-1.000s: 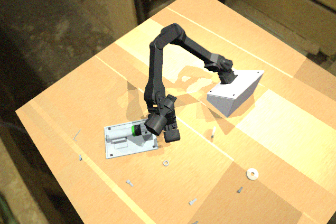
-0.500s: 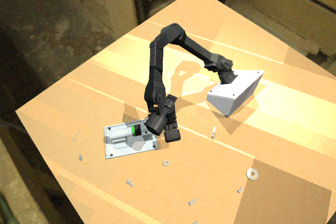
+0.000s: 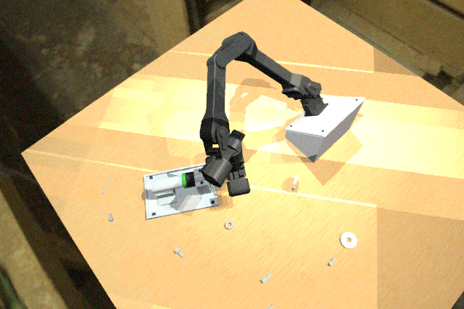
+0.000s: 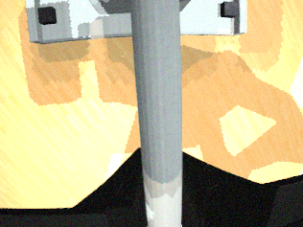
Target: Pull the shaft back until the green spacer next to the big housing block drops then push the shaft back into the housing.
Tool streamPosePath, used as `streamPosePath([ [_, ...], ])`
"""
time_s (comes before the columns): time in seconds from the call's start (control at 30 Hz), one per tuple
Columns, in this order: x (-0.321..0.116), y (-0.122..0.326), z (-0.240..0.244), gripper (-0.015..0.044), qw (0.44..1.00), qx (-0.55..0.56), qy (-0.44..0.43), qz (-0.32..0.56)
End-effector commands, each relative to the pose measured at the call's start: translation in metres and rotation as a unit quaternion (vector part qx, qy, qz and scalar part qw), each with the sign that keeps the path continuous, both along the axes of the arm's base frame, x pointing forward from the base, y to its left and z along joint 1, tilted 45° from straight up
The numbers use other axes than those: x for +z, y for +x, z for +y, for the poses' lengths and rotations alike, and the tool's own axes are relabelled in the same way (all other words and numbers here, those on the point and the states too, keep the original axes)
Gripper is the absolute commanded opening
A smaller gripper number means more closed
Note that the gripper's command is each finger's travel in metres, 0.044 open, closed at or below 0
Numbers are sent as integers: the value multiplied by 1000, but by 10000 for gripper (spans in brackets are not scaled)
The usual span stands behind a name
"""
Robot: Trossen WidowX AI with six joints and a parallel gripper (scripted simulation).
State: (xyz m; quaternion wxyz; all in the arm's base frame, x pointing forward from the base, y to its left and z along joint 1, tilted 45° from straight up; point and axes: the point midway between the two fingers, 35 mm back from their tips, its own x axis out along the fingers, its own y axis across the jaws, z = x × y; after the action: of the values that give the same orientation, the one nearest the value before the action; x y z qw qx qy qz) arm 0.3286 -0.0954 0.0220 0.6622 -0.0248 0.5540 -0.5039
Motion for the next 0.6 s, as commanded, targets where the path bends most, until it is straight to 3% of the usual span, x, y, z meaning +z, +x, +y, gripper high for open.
streamPosePath([
  [0.0, 0, -1, 1, 0, 1000, -2, 1, -1],
  [0.57, -1, -2, 2, 0, 1000, -2, 1, 0],
])
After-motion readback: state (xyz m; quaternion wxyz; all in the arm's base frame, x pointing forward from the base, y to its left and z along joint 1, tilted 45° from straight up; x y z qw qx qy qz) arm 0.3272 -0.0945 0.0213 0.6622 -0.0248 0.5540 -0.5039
